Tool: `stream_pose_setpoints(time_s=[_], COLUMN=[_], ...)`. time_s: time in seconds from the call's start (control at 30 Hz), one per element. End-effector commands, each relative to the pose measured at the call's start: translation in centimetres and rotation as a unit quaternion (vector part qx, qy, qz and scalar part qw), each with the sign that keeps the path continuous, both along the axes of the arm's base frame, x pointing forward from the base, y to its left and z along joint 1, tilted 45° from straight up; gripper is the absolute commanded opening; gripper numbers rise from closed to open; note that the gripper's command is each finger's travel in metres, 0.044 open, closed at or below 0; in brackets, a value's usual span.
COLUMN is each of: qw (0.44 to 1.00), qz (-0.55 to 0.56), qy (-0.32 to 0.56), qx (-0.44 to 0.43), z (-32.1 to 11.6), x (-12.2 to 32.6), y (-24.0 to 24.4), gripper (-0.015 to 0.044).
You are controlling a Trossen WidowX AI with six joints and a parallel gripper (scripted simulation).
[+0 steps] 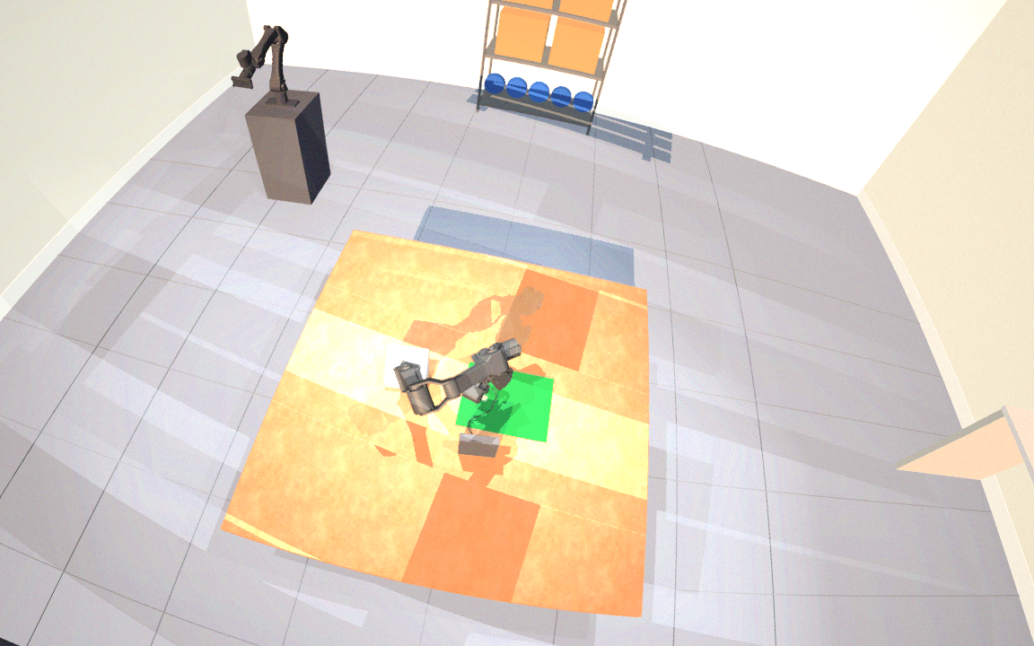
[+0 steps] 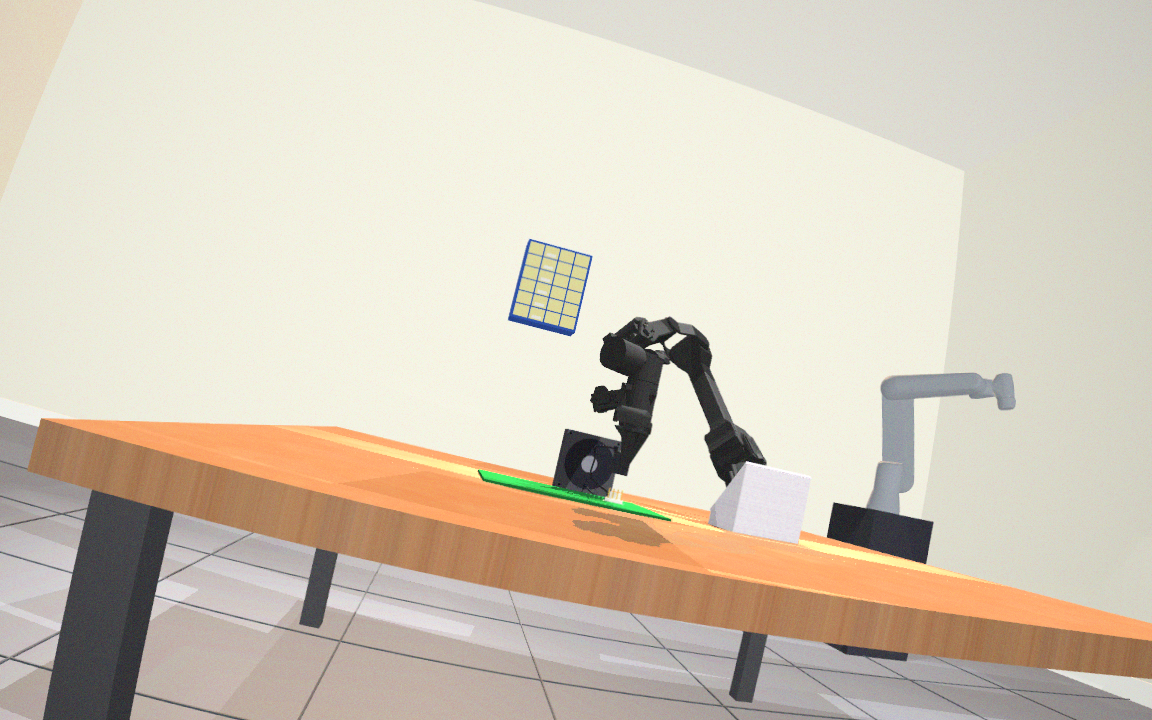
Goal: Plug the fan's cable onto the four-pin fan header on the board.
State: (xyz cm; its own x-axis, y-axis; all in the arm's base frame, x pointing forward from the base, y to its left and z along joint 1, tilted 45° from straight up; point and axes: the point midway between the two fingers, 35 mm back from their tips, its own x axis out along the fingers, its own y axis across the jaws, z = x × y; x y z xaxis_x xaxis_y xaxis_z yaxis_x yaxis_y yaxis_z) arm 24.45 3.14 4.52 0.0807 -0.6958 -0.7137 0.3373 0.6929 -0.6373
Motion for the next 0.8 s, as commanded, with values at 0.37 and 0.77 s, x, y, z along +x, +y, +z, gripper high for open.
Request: stream_pose_setpoints(time_s=[0.37, 0.77], qw=[1.0, 1.0], qz=[-0.003, -0.004], qy=[0.001, 0.001], qx=[0.0, 0.0], z=[-1.0, -1.7], x=[-0.2, -0.1], y=[-0.9, -1.6], gripper=[0.0, 0.0])
